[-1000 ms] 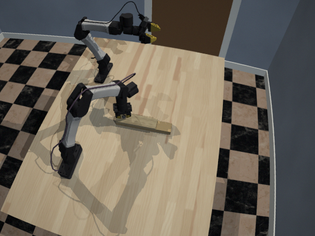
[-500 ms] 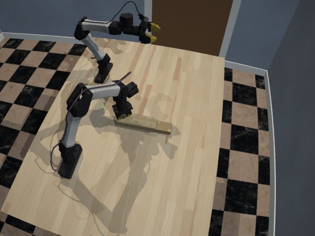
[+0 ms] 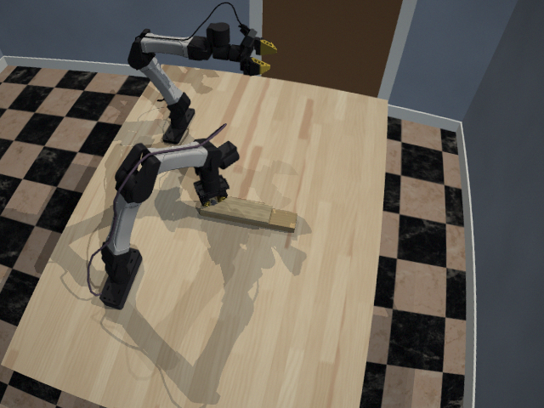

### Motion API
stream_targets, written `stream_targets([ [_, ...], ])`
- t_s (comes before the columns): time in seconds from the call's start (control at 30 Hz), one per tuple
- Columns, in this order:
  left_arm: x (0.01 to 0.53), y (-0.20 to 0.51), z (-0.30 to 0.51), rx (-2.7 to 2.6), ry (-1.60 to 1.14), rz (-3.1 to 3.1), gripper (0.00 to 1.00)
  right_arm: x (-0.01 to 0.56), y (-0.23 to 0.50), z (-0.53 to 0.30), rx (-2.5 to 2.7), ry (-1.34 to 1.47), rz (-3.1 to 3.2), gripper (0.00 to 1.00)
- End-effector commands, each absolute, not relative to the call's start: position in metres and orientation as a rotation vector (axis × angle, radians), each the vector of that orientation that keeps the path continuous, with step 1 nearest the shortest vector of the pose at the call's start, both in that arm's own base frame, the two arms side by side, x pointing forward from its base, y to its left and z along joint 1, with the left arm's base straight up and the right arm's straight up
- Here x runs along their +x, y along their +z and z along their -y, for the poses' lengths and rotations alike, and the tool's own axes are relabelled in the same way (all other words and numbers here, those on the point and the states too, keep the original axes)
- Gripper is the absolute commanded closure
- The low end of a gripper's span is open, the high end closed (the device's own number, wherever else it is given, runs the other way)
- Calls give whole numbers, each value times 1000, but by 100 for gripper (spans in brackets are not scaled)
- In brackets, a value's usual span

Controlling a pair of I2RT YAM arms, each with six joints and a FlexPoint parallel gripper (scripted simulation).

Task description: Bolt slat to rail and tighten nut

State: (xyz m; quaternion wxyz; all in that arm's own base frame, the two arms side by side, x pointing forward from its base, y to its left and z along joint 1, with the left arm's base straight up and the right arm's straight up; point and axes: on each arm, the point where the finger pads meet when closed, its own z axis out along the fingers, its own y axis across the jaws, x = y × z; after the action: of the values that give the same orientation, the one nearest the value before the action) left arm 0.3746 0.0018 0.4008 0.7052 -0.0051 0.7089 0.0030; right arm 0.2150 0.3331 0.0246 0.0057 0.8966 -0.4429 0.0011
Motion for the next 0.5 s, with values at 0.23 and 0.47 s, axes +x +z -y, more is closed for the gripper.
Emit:
stream_targets([
  [0.23, 373, 408, -1, -8, 6, -1556, 0, 216, 29, -337, 2826, -3, 1390, 64],
  [0.47, 373, 408, -1, -8, 6, -1556, 0, 216, 28, -337, 2826, -3, 1390, 64],
])
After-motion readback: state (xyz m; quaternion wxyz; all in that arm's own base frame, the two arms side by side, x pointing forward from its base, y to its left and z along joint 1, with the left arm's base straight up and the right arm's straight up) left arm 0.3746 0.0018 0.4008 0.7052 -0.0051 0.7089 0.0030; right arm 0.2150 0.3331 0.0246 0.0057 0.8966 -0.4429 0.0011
